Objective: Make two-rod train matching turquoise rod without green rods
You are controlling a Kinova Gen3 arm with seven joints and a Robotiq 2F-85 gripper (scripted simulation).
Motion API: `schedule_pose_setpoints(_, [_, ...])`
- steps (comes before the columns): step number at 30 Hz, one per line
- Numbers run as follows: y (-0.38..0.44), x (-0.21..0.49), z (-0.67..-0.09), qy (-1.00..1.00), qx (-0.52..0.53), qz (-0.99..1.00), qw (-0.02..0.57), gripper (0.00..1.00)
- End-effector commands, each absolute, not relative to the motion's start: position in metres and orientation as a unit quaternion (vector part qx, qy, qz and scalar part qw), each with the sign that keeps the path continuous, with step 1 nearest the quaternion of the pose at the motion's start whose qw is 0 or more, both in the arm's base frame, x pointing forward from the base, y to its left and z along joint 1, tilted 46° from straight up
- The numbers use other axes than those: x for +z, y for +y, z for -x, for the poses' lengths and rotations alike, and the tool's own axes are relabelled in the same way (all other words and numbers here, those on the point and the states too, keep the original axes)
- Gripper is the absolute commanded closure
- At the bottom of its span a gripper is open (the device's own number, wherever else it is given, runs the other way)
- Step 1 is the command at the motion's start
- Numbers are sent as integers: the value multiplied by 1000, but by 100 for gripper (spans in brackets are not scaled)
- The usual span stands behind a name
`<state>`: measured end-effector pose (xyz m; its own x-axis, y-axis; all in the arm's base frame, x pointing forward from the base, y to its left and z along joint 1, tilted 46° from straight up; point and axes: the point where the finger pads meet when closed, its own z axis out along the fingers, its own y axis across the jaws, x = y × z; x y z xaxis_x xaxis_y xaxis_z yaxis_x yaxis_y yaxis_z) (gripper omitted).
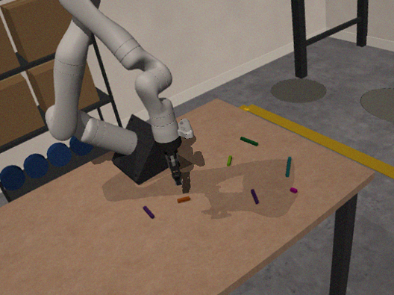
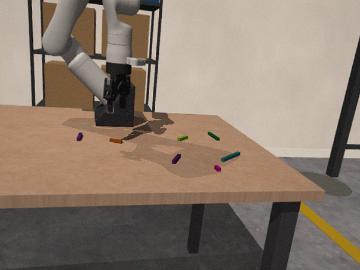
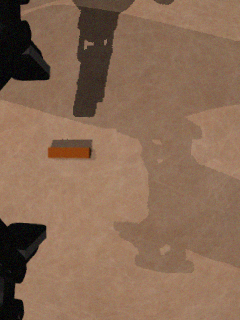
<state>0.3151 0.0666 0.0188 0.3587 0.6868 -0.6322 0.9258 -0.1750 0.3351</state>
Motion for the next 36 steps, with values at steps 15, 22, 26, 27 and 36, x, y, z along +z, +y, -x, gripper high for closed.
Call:
schedule_pose_setpoints(15, [64,20,-313,511,-161,-767,354,0])
schedule_pose_setpoints(22, [62,21,-312,486,-153,-782,359,0])
schedule_pose_setpoints(26, [61,21,-311,477,-150,-787,360,0])
schedule_pose_setpoints(27, [61,21,-311,473,-148,-790,361,0])
schedule_pose_setpoints(36, [57,23,-309,425,-132,-816,368,0])
